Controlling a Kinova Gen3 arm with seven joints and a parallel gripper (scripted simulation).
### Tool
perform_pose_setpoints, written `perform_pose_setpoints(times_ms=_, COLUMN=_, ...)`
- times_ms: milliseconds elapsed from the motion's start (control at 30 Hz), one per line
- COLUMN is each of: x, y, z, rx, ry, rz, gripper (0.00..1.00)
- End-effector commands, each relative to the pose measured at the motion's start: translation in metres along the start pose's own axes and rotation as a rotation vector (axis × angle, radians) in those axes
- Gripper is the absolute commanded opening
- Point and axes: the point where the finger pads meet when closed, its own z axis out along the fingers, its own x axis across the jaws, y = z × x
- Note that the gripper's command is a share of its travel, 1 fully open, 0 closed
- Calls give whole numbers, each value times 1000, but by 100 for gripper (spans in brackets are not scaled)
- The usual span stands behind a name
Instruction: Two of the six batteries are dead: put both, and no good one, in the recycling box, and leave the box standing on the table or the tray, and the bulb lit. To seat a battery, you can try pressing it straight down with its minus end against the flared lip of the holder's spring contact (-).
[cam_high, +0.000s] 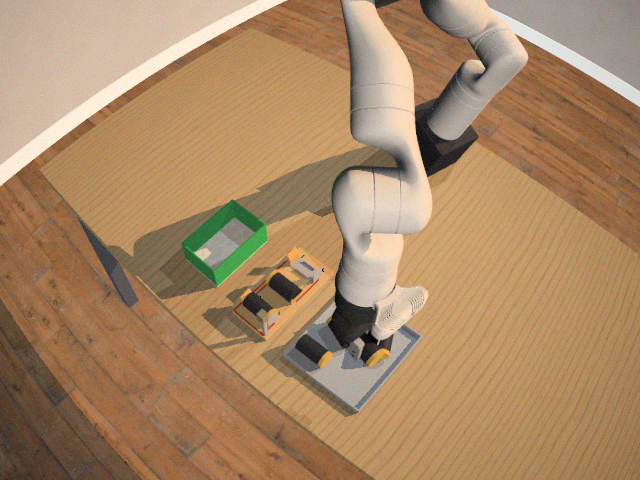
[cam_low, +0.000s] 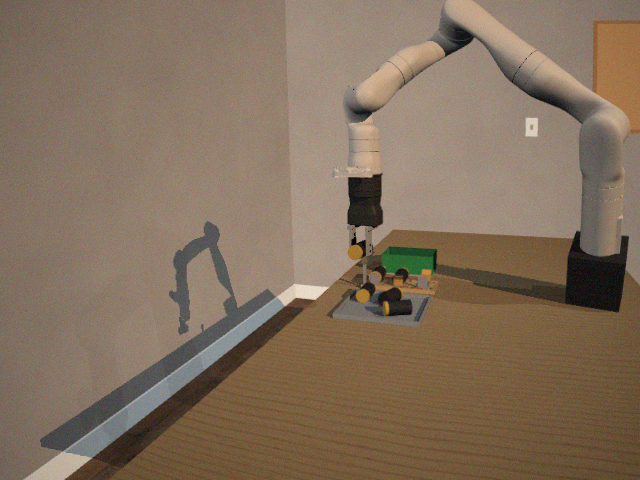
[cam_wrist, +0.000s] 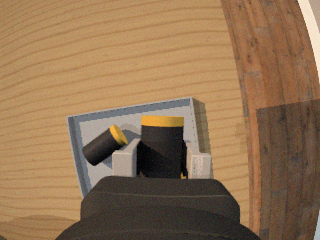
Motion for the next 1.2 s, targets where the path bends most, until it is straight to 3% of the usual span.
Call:
perform_pose_setpoints(times_ms=0, x=1, y=0, z=0, rx=2, ry=0, rz=-15, gripper=57)
perform_pose_setpoints(times_ms=1167, x=1, y=0, z=0, rx=2, ry=0, rz=-162, gripper=57)
